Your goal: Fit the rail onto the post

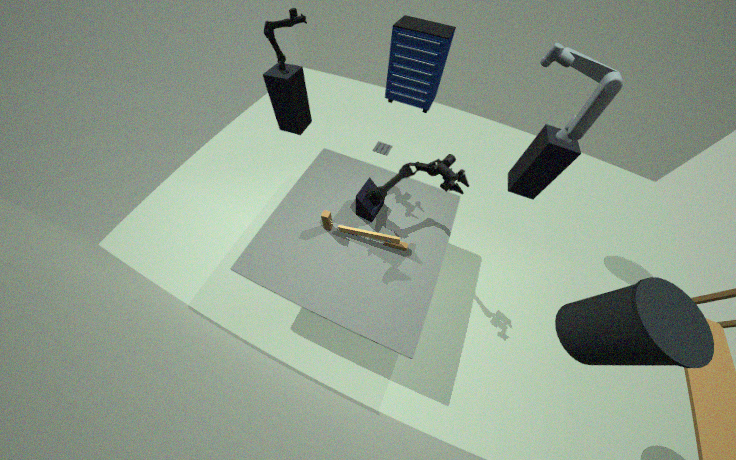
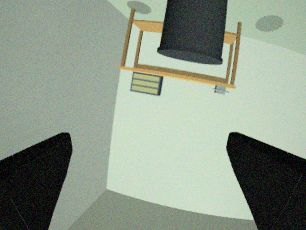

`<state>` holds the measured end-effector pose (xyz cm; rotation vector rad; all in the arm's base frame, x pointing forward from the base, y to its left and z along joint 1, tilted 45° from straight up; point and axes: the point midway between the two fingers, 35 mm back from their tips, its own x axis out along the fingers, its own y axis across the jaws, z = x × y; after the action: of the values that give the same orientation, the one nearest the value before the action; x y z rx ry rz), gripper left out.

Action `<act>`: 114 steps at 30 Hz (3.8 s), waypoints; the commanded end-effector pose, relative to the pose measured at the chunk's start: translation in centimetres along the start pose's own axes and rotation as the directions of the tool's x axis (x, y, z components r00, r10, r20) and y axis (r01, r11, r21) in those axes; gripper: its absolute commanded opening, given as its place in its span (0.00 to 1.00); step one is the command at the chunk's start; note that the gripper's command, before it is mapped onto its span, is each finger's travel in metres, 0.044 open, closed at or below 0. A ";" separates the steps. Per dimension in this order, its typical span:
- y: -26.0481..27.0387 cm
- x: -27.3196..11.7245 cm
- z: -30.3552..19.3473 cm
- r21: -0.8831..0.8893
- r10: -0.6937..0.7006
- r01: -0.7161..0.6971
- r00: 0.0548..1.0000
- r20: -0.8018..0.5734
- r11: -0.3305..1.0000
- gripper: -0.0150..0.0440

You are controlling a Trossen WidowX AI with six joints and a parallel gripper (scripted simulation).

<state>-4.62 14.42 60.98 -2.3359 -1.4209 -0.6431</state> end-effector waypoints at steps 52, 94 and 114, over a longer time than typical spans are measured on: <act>46.1 -28.7 44.5 0.300 0.206 -0.619 0.221 0.953 -0.726 1.00; 37.9 -33.9 55.9 -0.028 -0.127 -0.441 0.196 0.972 -0.897 1.00; 37.2 -33.3 58.4 -0.028 -0.129 -0.441 0.201 0.971 -0.897 0.91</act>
<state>27.50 1.78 -7.66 -0.7315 0.5062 1.3525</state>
